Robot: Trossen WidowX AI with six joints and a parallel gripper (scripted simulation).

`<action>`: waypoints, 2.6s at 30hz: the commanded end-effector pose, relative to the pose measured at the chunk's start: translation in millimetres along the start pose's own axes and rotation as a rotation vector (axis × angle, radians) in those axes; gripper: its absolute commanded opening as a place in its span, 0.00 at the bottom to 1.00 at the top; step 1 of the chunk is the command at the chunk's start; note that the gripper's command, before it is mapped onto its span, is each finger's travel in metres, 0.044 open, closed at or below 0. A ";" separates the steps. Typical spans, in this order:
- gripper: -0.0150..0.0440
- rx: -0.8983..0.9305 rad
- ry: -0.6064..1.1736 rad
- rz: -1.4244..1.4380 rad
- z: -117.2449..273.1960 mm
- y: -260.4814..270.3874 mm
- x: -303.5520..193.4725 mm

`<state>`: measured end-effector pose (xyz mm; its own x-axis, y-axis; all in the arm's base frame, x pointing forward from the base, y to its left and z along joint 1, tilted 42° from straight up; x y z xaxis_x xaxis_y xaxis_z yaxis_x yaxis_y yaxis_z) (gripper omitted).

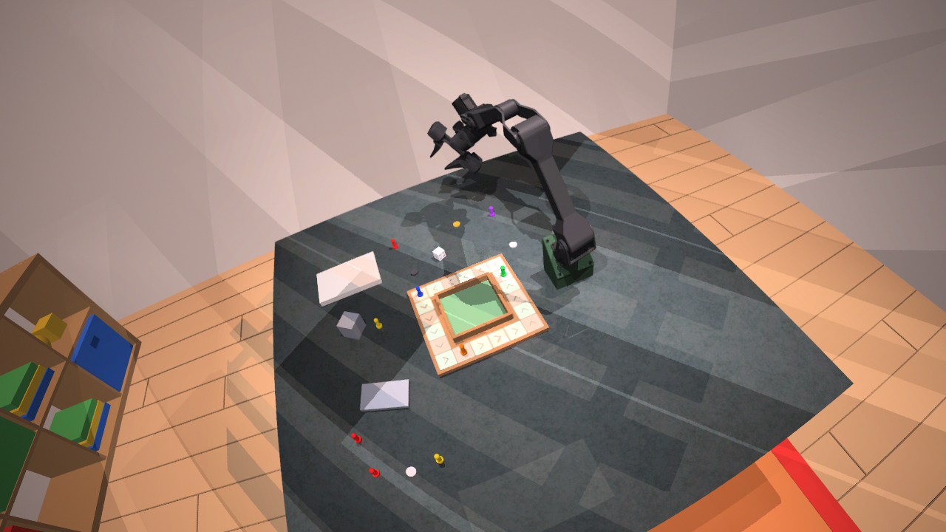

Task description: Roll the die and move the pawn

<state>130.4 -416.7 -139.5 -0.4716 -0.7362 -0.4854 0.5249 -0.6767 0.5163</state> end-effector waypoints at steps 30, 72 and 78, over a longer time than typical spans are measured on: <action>0.72 -0.140 1.184 2.318 -95.8 -40.0 -218.5; 0.72 -0.134 1.190 2.322 -123.8 -76.1 -228.7; 0.68 -0.134 1.190 2.322 -126.9 -80.6 -229.7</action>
<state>287.0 -194.5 -156.8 0.8374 0.3685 0.4036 -0.5393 0.6768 0.5010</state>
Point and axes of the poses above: the point midway between the two fingers, 35 mm back from their tips, its own z axis back along the fingers, its own y axis across the jaws, x = y × z, the point moved 2 cm from there along z, back along the fingers, and after that the axes turned 9 degrees about z, right-handed, at the moved point
